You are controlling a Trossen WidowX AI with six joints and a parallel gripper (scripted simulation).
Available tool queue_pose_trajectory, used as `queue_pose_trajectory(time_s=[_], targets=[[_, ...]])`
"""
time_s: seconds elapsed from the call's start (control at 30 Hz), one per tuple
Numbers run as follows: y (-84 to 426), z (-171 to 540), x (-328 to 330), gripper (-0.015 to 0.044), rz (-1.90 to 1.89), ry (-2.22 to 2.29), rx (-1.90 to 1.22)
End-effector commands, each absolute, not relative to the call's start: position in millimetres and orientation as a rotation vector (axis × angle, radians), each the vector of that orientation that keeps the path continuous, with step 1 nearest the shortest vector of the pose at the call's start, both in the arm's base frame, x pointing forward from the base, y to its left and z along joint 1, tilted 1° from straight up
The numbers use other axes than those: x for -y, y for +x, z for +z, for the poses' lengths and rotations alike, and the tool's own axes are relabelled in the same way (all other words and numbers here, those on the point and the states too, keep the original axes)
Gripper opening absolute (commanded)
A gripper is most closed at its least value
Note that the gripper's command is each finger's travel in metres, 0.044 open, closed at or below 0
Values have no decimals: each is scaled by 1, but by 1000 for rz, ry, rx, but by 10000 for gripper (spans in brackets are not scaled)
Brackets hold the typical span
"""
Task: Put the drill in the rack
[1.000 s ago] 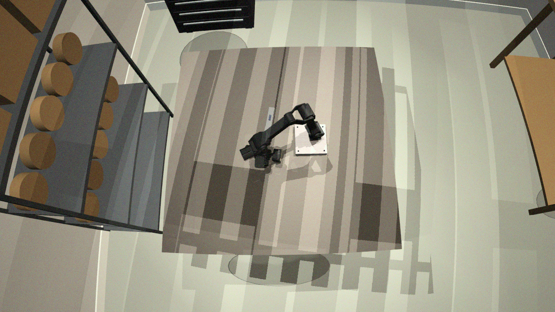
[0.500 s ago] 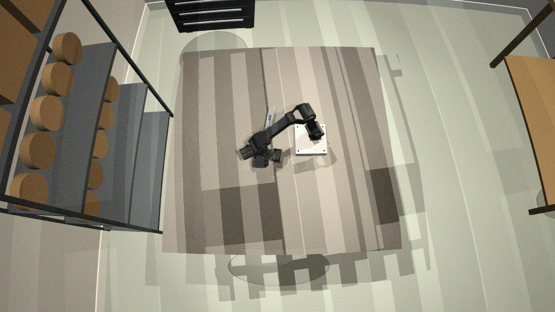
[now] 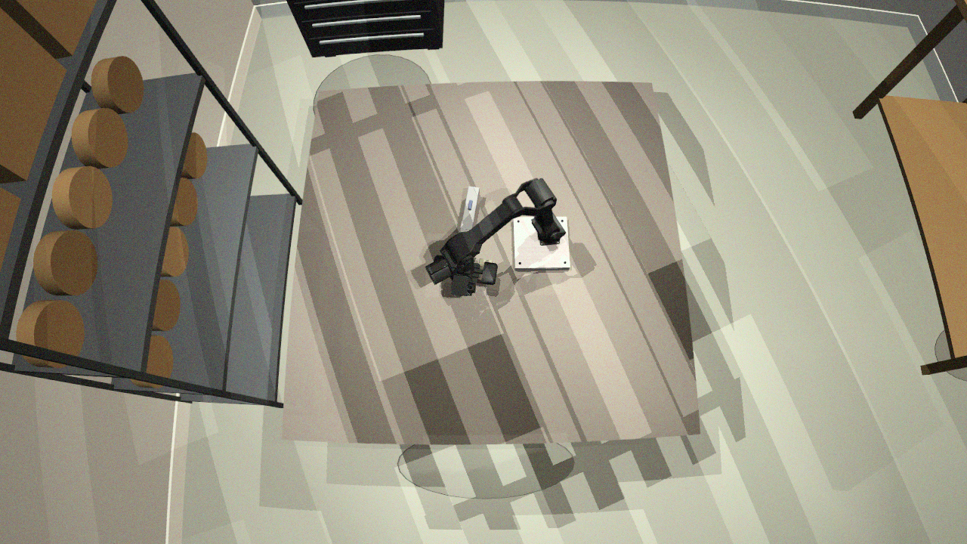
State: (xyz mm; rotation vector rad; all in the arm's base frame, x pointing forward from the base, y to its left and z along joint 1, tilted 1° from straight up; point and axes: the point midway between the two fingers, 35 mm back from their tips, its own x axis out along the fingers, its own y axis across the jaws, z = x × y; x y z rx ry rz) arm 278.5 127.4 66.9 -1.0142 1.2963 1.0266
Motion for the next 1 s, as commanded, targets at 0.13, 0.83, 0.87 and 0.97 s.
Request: queue_pose_trajectory(time_s=[0.13, 0.83, 0.87, 0.97], targets=[[265, 68, -134, 0, 1027, -1012, -1298], [232, 69, -147, 0, 1029, -1010, -1299], [233, 68, -147, 0, 1029, -1011, -1299], [235, 62, -147, 0, 1029, -1011, -1299]])
